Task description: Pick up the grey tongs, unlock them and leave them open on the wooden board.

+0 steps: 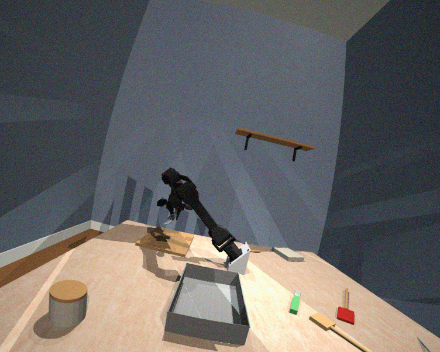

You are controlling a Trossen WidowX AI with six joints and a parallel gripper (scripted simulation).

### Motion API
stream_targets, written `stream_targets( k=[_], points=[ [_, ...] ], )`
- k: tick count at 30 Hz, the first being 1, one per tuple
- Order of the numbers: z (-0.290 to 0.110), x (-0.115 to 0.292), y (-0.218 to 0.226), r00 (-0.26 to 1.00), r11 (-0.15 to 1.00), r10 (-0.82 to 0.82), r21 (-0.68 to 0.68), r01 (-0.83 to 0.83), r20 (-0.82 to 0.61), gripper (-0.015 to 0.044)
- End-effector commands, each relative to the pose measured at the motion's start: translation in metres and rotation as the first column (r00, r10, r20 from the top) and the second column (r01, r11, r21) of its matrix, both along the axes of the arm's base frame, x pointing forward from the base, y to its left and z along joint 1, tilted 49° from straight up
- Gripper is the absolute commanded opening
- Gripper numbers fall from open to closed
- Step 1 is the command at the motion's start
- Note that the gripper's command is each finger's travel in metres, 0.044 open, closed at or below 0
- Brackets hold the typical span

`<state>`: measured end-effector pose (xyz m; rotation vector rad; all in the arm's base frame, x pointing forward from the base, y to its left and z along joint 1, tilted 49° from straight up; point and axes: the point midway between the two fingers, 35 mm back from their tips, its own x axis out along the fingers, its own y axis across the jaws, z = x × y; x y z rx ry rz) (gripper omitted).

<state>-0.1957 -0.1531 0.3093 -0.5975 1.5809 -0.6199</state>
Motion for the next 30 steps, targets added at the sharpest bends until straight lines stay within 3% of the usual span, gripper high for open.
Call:
stream_targets(
  k=[1,30],
  points=[
    [0.009,-0.006,0.000,0.998,0.996,0.022,-0.085,-0.018,0.051,-0.0150],
    [-0.004,-0.011,-0.018,0.996,0.993,0.047,-0.108,-0.038,0.076,-0.0150]
  ],
)
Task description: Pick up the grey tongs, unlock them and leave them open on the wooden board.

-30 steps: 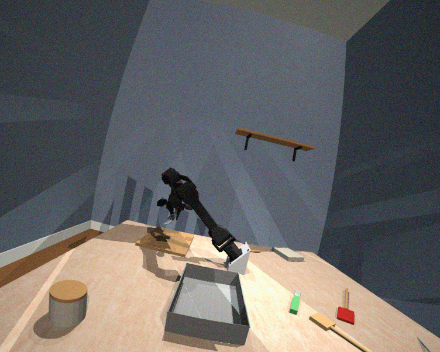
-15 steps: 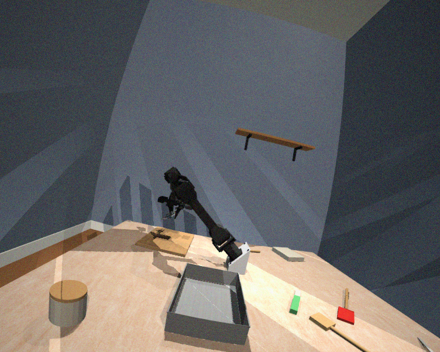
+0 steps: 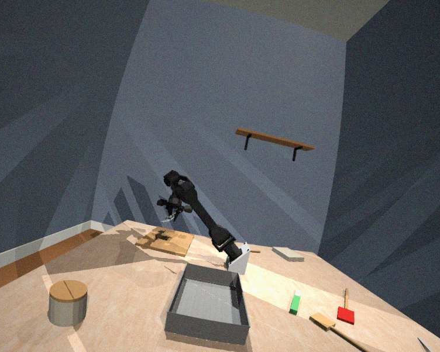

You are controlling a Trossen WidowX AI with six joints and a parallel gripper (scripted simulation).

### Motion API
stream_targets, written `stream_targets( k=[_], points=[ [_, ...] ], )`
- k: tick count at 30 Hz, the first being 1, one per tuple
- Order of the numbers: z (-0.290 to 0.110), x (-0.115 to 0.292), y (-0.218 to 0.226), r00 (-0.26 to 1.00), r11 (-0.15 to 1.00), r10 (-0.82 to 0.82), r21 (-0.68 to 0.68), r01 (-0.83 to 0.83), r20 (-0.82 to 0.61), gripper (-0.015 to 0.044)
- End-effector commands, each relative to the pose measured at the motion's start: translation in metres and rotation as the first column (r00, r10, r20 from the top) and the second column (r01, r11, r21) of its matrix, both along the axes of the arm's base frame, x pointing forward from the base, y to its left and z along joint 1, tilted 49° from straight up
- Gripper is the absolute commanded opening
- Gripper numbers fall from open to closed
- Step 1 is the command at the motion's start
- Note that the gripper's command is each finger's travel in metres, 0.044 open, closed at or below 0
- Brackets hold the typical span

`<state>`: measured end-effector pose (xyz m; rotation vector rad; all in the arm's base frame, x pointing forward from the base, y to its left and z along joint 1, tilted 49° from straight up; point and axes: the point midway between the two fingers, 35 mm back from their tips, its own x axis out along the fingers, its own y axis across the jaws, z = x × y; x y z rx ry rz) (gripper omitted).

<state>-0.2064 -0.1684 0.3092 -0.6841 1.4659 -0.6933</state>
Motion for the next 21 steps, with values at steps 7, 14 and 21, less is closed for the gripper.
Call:
stream_targets(
  k=[7,14,21],
  points=[
    [-0.011,-0.001,-0.011,1.000,1.000,0.006,0.009,-0.006,0.005,-0.0150],
    [-0.018,-0.001,-0.020,1.000,1.000,0.013,0.012,-0.013,0.006,-0.0150],
    [-0.025,0.000,-0.028,1.000,1.000,0.020,0.013,-0.020,0.007,-0.0150]
  ],
)
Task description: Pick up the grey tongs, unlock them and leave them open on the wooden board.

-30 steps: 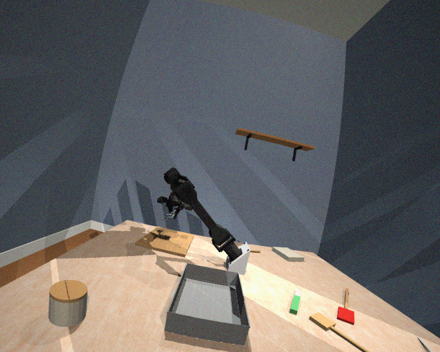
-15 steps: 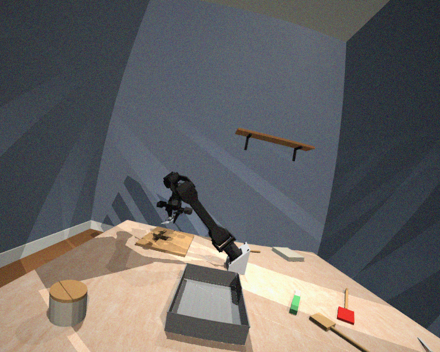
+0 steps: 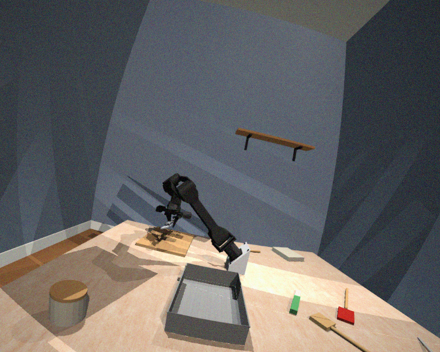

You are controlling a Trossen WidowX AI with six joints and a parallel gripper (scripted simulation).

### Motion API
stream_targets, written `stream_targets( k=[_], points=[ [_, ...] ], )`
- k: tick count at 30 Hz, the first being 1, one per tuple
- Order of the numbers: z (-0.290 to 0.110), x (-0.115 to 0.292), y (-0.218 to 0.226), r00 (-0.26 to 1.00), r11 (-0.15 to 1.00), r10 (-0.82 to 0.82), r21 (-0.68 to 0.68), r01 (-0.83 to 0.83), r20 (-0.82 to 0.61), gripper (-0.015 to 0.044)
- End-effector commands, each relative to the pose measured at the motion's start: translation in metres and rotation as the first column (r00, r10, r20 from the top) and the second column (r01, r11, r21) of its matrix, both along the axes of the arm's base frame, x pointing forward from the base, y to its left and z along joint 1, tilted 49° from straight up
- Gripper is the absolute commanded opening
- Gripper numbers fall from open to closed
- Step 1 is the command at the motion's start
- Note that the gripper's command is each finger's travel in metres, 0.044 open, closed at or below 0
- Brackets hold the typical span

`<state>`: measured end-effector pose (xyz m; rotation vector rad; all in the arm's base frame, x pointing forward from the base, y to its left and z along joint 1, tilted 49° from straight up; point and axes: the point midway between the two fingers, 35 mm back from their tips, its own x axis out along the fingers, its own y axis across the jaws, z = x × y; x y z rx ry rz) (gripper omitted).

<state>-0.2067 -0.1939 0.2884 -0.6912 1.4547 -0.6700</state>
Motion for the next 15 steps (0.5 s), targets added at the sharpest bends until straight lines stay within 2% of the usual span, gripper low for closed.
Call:
stream_targets(
  k=[1,15],
  points=[
    [-0.005,0.000,-0.004,1.000,1.000,-0.001,0.005,0.001,0.003,-0.0150],
    [-0.019,0.003,-0.022,1.000,1.000,0.011,0.005,-0.011,0.006,-0.0150]
  ],
)
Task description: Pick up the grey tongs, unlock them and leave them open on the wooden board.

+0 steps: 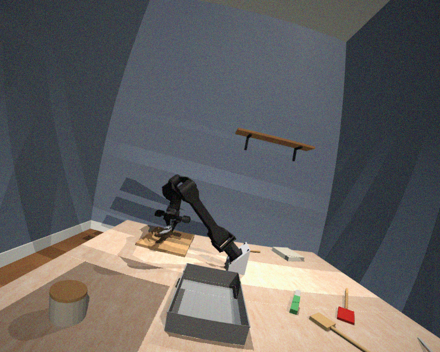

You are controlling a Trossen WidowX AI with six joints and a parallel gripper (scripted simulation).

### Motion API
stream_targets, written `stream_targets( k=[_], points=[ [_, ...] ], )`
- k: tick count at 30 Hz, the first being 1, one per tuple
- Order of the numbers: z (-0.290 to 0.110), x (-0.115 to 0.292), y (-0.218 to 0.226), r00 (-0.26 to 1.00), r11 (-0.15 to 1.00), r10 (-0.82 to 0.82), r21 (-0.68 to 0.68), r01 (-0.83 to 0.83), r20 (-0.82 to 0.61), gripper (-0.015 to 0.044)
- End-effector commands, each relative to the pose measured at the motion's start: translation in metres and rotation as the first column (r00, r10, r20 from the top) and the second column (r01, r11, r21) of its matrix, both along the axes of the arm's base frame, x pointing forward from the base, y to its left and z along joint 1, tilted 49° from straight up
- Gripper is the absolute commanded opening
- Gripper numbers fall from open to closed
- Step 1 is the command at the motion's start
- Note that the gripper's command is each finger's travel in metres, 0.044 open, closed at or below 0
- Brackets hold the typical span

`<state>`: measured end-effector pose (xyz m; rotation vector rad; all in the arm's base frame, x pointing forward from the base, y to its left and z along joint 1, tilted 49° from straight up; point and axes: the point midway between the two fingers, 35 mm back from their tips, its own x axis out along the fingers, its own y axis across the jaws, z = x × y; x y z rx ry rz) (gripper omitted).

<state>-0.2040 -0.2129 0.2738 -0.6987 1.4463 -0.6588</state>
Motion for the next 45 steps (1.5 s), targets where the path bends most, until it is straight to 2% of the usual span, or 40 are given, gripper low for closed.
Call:
stream_targets(
  k=[1,7,29,35,45],
  points=[
    [-0.005,0.001,-0.004,1.000,1.000,-0.002,0.003,0.002,0.003,-0.0150],
    [-0.005,0.001,-0.005,1.000,1.000,-0.002,0.003,0.001,0.003,-0.0150],
    [-0.004,0.001,-0.005,1.000,1.000,0.004,0.000,-0.004,0.002,0.0427],
    [0.001,-0.008,-0.004,1.000,1.000,-0.004,-0.001,0.004,0.003,0.0440],
    [0.035,-0.093,0.022,0.997,0.997,-0.080,-0.019,0.081,0.012,0.0440]
  ],
)
